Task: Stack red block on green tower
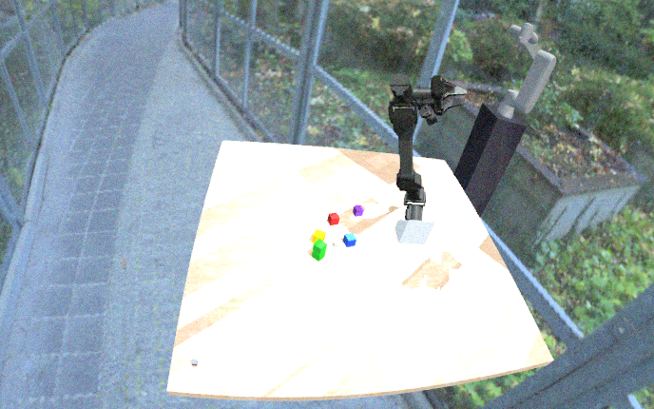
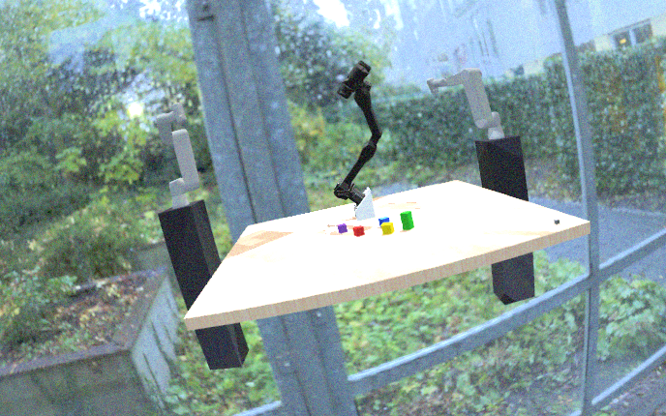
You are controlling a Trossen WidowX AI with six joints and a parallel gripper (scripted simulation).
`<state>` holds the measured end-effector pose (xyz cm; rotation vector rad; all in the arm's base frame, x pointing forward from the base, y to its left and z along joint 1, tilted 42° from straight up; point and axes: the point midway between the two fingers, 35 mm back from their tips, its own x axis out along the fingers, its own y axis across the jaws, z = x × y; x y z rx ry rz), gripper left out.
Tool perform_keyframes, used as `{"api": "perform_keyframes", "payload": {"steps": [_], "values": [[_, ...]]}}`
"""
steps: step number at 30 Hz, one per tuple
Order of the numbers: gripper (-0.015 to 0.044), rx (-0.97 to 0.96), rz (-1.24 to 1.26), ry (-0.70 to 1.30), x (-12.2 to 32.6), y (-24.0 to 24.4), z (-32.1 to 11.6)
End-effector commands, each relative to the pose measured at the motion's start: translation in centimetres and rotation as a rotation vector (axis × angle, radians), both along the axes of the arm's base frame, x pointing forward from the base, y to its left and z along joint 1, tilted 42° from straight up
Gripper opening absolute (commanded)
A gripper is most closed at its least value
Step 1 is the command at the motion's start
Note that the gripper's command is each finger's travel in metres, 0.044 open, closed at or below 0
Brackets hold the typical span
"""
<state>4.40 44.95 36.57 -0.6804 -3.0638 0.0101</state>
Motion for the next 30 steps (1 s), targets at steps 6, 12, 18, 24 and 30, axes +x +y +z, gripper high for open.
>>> {"api": "perform_keyframes", "payload": {"steps": [6,12,18,24,30], "values": [[0.044,0.214,0.103,0.016,-5.3,-2.4,4.1],[0.044,0.425,0.215,0.047,-10.4,-6.9,9.0],[0.044,0.691,0.358,0.074,-15.8,-14.2,13.9],[0.044,0.924,0.487,0.142,-18.8,-22.7,17.5],[0.044,1.2,0.616,0.21,-20.5,-31.9,19.7]]}}
